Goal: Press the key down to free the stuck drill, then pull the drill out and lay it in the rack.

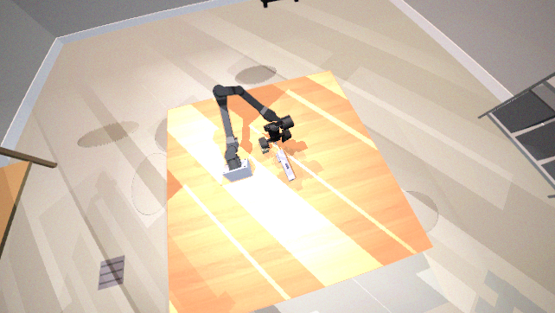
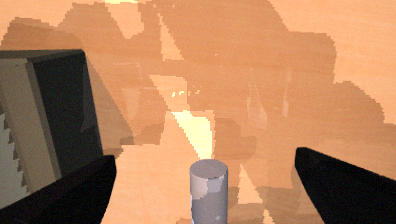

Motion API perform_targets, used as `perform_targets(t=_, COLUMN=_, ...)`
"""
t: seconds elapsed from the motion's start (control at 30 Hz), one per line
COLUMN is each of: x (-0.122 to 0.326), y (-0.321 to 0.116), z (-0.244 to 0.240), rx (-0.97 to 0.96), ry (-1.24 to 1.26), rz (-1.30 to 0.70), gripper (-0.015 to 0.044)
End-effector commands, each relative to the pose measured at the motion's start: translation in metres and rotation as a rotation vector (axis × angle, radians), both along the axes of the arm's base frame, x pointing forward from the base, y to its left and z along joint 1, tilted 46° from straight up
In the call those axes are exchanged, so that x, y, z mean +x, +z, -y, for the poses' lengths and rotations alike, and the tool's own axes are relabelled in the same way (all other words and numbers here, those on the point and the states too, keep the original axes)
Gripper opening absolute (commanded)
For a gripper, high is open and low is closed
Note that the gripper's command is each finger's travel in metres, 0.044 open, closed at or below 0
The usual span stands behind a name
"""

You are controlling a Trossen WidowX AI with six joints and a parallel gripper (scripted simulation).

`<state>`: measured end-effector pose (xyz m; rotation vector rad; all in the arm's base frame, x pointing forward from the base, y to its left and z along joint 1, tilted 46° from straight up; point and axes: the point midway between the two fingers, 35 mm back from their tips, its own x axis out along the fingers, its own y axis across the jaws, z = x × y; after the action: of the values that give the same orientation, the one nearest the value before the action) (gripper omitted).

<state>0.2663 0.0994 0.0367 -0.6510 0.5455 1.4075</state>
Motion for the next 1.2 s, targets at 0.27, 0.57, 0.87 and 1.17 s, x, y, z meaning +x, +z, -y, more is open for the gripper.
perform_targets(t=0.27, x=0.0, y=-0.005, z=0.003, rx=-0.001, ry=0.002, rz=-0.001, gripper=0.044)
perform_targets(t=0.57, x=0.001, y=-0.008, z=0.004, rx=-0.001, ry=0.002, rz=-0.001, gripper=0.044)
perform_targets(t=0.87, x=0.001, y=-0.011, z=0.005, rx=-0.001, ry=0.002, rz=-0.001, gripper=0.044)
perform_targets(t=1.17, x=0.001, y=-0.013, z=0.006, rx=-0.001, ry=0.002, rz=-0.001, gripper=0.044)
